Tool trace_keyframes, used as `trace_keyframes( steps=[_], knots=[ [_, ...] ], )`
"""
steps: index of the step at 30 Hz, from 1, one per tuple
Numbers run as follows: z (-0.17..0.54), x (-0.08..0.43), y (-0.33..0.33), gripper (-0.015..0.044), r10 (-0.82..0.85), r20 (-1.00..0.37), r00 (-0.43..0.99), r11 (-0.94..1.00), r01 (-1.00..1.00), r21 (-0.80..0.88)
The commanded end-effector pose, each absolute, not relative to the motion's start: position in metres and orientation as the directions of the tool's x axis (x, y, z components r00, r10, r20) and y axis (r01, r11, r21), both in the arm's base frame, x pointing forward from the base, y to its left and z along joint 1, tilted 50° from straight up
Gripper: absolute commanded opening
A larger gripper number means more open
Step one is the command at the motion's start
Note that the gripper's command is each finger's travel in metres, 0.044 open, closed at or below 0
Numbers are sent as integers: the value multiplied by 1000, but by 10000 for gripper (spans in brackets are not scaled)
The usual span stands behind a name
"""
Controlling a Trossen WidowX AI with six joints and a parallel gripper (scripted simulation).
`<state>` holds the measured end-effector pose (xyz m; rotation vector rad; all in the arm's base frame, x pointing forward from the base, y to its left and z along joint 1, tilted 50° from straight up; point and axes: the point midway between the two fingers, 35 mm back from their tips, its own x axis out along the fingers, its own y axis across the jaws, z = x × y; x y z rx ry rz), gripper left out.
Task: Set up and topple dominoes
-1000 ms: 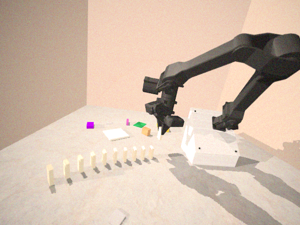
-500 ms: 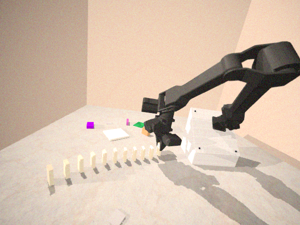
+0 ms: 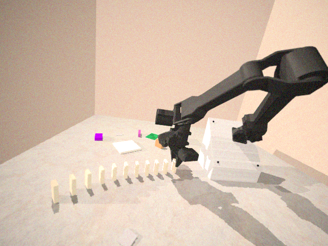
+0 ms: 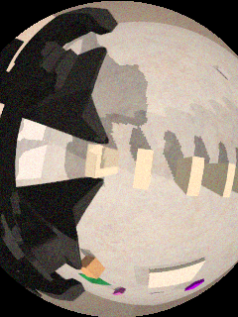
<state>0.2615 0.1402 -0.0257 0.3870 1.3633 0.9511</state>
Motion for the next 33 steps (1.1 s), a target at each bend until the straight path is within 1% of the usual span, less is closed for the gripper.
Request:
trace_keyframes(
  steps=[1,8,9,13,17,21,28,30,33],
  knots=[
    [-27,261,141,238,760,-645,-80,588,-337,735],
    [-27,261,141,422,760,-645,-80,588,-337,735],
    [-27,261,141,440,760,-645,-80,588,-337,735],
    [-22,264,133,440,757,-649,-78,593,-338,731],
    [15,276,84,440,746,-661,-74,604,-342,720],
    [52,273,46,440,753,-654,-77,595,-346,726],
    [57,272,42,440,754,-652,-77,593,-346,727],
    [55,271,43,387,752,-653,-87,608,-289,739],
    [47,267,51,309,741,-659,-128,661,-33,750]
  ],
)
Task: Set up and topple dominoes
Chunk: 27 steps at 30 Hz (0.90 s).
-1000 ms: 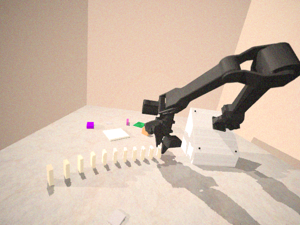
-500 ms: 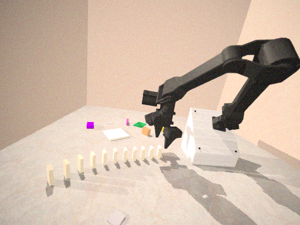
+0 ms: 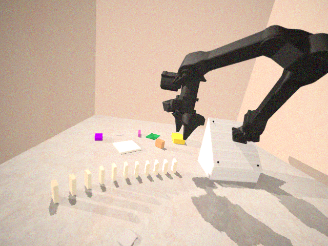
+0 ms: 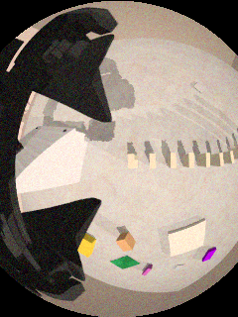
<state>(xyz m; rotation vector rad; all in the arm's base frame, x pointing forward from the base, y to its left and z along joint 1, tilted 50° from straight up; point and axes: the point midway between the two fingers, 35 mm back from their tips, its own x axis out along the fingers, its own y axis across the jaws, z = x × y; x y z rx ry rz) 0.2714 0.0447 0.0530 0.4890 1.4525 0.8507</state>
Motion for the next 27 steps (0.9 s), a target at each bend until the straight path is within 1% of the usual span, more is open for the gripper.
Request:
trace_keyframes(
  steps=[1,3,6,9,12,14,15,27],
  knots=[
    [44,265,53,282,737,-661,-143,673,59,737],
    [39,262,58,230,727,-664,-172,685,240,688],
    [30,256,66,151,711,-669,-215,672,488,557],
    [22,250,72,72,693,-674,-258,618,693,371],
    [14,243,79,0,672,-677,-300,524,839,148],
    [11,240,82,0,662,-679,-317,471,881,47],
    [10,240,82,0,661,-679,-320,463,885,35],
    [10,240,82,0,661,-679,-320,463,885,35]
  ],
)
